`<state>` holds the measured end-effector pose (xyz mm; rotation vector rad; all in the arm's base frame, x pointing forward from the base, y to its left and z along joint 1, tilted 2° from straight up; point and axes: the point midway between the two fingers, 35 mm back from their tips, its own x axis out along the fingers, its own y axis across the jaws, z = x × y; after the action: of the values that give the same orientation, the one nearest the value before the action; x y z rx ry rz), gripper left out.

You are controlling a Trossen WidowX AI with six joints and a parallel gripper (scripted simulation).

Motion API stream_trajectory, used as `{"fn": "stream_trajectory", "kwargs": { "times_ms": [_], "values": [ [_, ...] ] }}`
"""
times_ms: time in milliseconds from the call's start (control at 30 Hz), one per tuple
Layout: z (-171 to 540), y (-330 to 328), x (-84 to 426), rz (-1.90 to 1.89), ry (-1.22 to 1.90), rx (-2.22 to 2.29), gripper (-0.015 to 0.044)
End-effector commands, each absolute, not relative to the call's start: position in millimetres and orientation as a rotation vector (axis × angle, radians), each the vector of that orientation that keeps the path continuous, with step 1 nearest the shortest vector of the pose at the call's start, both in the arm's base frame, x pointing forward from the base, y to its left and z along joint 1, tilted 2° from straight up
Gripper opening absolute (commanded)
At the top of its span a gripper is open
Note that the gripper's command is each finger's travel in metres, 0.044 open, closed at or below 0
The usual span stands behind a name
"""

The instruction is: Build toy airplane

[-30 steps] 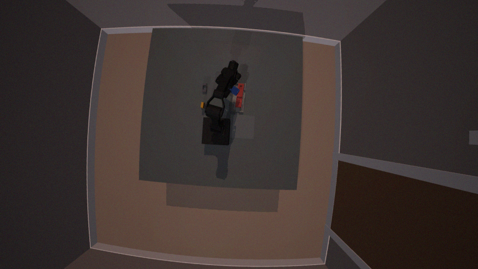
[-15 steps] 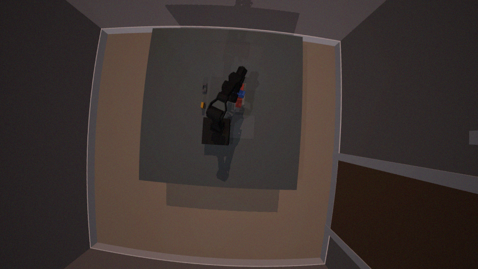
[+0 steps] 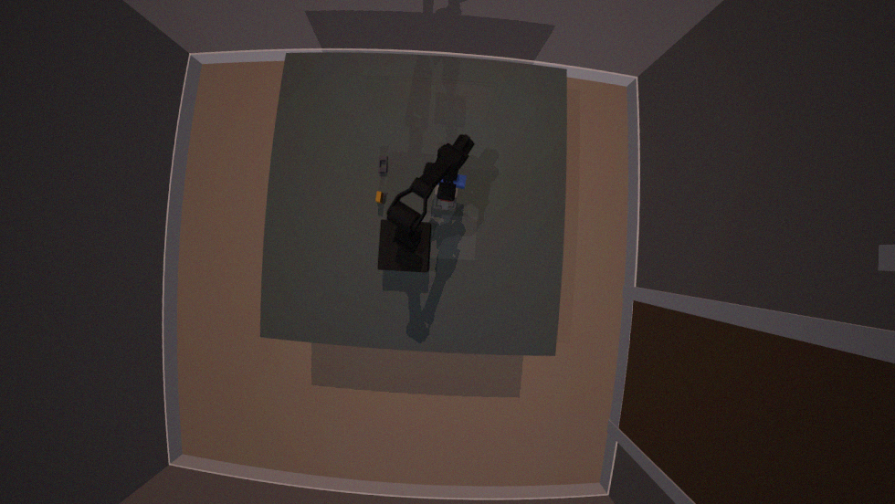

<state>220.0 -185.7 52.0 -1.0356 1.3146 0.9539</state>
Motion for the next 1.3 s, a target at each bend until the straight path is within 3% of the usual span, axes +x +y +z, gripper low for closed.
{"fn": "stream_trajectory", "kwargs": {
  "times_ms": [0, 100, 1267],
  "values": [
    [53, -186, 220, 0.963, 1.301, -1.054, 0.0131],
    [53, -186, 220, 0.963, 1.301, -1.054, 0.0195],
    [20, -187, 222, 0.963, 1.301, -1.054, 0.0195]
  ]
}}
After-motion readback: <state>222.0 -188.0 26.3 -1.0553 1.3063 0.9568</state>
